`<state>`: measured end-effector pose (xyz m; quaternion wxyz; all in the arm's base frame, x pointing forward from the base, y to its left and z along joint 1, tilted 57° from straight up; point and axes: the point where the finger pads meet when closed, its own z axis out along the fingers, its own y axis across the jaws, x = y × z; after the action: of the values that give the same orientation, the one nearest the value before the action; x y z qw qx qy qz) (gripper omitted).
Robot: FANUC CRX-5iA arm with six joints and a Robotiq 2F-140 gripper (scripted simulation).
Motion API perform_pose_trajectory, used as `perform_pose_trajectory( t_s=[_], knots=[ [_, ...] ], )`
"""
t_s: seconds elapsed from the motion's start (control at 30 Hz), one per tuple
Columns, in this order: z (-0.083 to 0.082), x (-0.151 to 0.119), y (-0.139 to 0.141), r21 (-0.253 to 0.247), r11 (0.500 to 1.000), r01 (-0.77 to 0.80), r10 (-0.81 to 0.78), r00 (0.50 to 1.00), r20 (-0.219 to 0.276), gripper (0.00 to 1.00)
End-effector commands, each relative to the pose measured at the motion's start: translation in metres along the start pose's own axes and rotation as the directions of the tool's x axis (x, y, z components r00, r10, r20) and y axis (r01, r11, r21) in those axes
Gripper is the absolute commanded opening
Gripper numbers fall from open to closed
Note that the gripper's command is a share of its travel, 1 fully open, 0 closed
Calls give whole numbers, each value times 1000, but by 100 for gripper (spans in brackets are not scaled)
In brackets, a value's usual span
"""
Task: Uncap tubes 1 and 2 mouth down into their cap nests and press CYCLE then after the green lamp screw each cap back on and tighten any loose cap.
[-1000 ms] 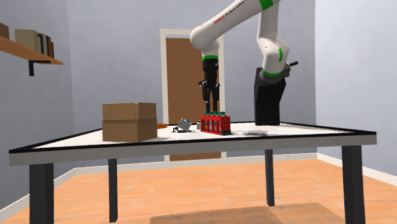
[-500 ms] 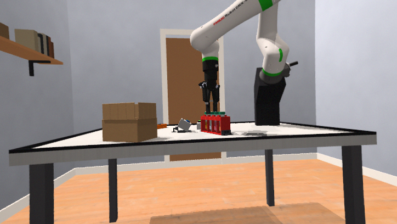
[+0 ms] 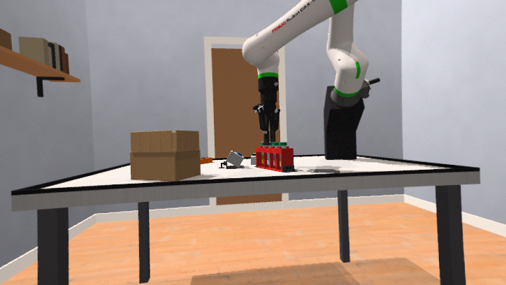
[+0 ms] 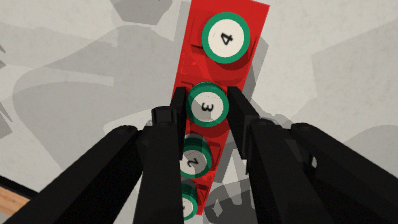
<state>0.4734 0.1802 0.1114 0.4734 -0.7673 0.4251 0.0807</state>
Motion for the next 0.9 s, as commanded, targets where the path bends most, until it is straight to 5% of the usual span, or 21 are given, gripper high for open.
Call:
perform_pose_trajectory(
  t_s=[0.0, 0.2, 0.87],
  knots=[
    [-1, 0, 0, 0, 1000, 0, 0, 1000, -1, 30],
    [-1, 0, 0, 0, 1000, 0, 0, 1000, -1, 30],
    [0, 0, 0, 1, 936, -352, 352, 936, -1, 30]
  ],
)
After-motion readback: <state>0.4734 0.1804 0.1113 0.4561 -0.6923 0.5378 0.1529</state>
